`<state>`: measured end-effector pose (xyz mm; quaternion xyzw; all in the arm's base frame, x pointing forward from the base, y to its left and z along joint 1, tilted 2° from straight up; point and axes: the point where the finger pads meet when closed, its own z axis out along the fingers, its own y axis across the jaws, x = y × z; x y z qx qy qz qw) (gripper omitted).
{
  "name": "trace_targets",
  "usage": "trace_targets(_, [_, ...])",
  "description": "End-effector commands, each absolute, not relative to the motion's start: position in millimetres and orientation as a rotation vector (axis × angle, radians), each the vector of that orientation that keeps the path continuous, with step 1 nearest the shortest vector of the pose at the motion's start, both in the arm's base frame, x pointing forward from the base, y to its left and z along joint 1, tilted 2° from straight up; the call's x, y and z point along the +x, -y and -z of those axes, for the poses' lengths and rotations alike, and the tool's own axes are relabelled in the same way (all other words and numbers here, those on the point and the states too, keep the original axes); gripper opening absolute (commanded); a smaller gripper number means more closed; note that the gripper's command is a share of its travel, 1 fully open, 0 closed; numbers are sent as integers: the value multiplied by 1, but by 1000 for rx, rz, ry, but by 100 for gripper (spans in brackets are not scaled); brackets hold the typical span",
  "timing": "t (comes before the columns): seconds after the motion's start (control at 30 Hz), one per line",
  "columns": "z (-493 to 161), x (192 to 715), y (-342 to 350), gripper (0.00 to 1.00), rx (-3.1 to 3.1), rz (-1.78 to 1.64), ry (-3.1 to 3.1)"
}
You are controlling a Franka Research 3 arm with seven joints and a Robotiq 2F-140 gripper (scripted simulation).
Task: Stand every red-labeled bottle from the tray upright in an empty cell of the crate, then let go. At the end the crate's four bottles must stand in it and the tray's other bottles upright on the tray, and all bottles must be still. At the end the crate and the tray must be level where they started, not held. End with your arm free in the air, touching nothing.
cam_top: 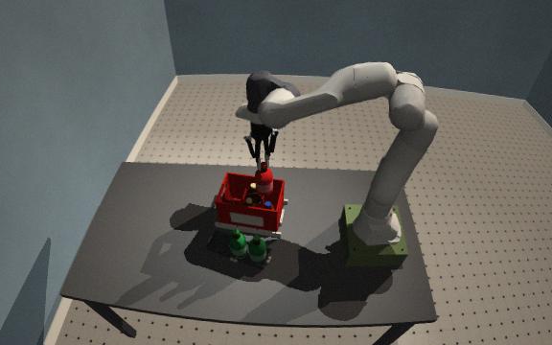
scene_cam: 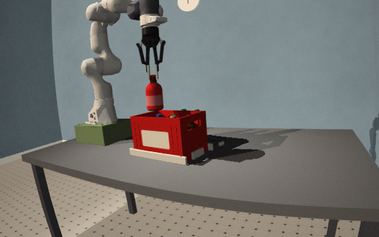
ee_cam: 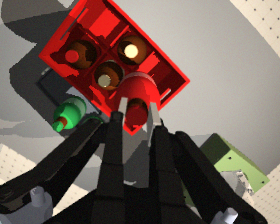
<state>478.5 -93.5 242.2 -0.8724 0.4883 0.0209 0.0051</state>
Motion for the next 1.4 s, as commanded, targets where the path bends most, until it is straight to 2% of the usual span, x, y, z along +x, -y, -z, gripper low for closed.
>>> trace_targets(0.0, [-247, 478, 101, 0, -2741, -43, -1499])
trace_targets(1.37, [-246, 454, 129, 0, -2741, -43, -1499])
